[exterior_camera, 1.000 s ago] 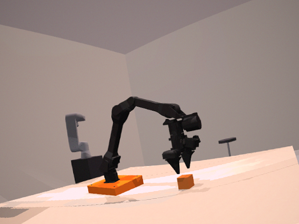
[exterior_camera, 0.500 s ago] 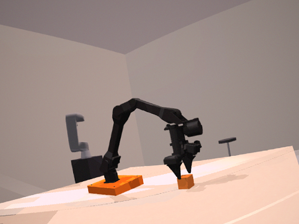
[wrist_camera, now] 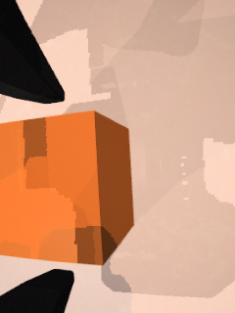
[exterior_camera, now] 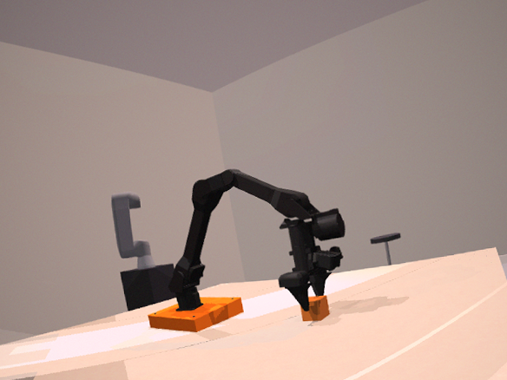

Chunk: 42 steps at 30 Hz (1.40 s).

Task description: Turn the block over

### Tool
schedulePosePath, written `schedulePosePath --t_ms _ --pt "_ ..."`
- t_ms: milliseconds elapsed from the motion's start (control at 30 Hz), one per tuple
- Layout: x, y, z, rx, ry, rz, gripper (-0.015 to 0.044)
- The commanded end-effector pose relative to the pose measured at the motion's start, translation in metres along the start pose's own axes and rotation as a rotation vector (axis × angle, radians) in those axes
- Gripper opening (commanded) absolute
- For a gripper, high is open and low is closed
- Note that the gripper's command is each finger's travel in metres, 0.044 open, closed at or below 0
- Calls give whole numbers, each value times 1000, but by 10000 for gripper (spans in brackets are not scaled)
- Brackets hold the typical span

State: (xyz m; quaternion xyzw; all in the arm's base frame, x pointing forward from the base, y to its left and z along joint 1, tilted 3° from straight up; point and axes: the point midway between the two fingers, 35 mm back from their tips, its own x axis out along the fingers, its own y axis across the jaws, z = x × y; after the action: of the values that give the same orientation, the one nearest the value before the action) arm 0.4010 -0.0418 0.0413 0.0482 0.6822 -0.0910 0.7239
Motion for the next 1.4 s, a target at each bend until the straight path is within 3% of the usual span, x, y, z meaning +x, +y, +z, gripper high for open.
schedulePosePath --t_ms 0,33,700,867,1367 --pt "2 1 0 -5 3 4 282" --pt "2 1 0 -5 3 4 256" --pt "2 1 0 -5 3 4 123" --pt "-23 1 0 -5 3 5 0" --pt "-23 1 3 -8 -130 5 0"
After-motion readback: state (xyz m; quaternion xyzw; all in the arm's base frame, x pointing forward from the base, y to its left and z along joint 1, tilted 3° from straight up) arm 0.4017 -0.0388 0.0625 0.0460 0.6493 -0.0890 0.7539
